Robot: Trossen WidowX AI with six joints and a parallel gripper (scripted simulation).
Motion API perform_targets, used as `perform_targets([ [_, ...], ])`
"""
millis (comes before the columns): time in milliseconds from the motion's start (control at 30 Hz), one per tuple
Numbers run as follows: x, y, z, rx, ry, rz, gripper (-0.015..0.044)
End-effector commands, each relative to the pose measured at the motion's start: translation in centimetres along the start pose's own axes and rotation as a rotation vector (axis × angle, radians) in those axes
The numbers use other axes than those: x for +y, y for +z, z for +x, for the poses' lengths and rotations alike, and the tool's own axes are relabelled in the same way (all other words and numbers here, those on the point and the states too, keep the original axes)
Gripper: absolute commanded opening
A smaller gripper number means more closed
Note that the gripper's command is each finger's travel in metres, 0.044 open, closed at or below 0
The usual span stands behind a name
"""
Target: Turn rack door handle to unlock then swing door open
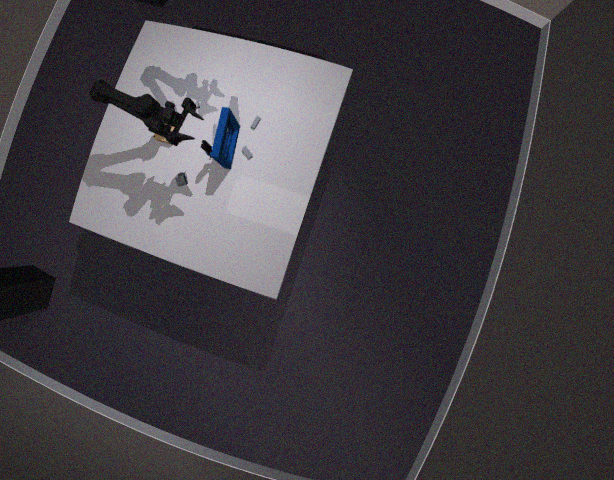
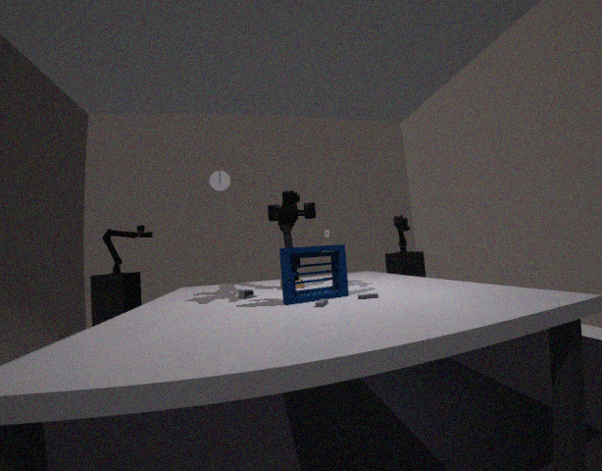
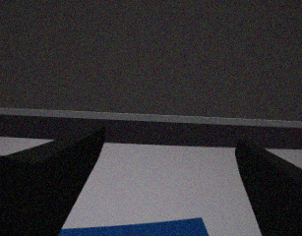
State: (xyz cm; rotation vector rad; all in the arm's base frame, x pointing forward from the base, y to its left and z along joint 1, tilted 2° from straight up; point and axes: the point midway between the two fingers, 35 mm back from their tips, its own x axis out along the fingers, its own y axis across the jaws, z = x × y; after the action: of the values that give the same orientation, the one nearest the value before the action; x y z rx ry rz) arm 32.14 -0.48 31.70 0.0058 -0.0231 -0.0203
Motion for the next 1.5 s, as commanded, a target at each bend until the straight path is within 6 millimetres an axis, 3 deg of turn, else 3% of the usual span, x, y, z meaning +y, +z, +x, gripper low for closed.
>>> perform_targets([
  [0, 0.0, 0.0, 0.0, 0.004, 0.0, -0.001, 0.0374],
  [133, -0.1, -0.6, 0.9, 0.08, -0.003, -0.017, 0.0288],
  [767, -0.7, -4.5, 3.5, 0.519, 0.005, -0.098, 0.0288],
  [1467, -1.4, -8.0, 2.8, 1.001, 0.06, -0.168, 0.0288],
])
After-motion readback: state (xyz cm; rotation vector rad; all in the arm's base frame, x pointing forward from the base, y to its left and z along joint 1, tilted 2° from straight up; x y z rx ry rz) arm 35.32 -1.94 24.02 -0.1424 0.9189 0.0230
